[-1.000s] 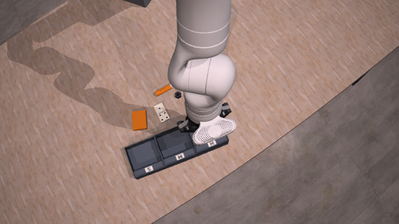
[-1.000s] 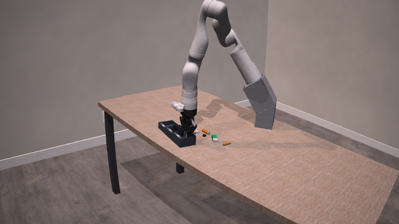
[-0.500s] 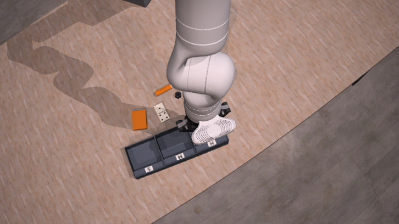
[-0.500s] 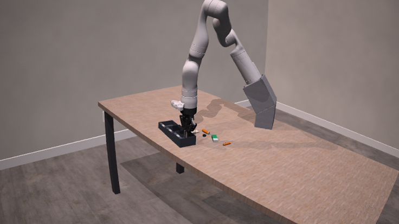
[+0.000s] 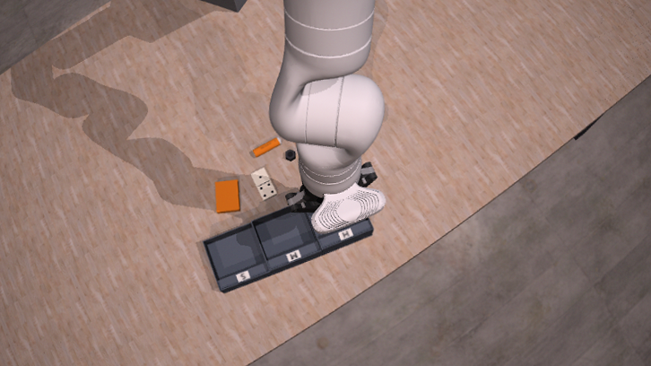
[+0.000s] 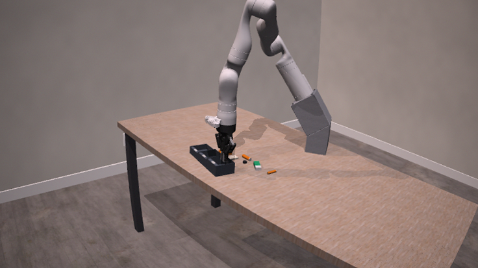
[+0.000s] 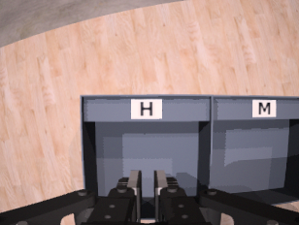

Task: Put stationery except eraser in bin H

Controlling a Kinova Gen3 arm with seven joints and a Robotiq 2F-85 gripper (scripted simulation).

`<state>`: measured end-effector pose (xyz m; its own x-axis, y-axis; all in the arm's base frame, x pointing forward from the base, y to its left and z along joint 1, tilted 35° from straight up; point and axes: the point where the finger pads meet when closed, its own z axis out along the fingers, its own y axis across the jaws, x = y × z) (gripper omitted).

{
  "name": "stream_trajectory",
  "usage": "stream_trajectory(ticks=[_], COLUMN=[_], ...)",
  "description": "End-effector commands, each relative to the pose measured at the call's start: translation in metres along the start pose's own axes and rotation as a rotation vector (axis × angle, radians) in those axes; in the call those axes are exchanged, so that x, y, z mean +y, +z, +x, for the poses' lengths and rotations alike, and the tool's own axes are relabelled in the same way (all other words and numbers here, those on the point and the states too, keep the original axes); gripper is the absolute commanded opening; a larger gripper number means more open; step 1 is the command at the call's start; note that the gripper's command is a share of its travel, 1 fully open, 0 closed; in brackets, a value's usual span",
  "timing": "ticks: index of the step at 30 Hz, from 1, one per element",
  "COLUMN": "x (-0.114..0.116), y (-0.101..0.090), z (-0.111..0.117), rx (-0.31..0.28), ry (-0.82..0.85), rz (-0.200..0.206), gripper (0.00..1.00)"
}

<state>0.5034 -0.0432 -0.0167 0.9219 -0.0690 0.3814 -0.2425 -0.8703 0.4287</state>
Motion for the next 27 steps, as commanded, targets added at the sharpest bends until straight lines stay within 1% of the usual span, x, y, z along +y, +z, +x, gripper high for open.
stream_trajectory(ticks=[1,9,17,27], x=[-0.003,-0.002,-0.002,-0.002], y=[-0.005,-0.036,-0.036,-0.12], z=[0.001,0.001,0.001,0.0], rx=[0.004,0.004,0.004,0.004], ry=[-0.003,-0.003,-0.003,-0.003], rz=[0.003,0.003,0.003,0.003], gripper=[0.09,0.09,0.09,0.09])
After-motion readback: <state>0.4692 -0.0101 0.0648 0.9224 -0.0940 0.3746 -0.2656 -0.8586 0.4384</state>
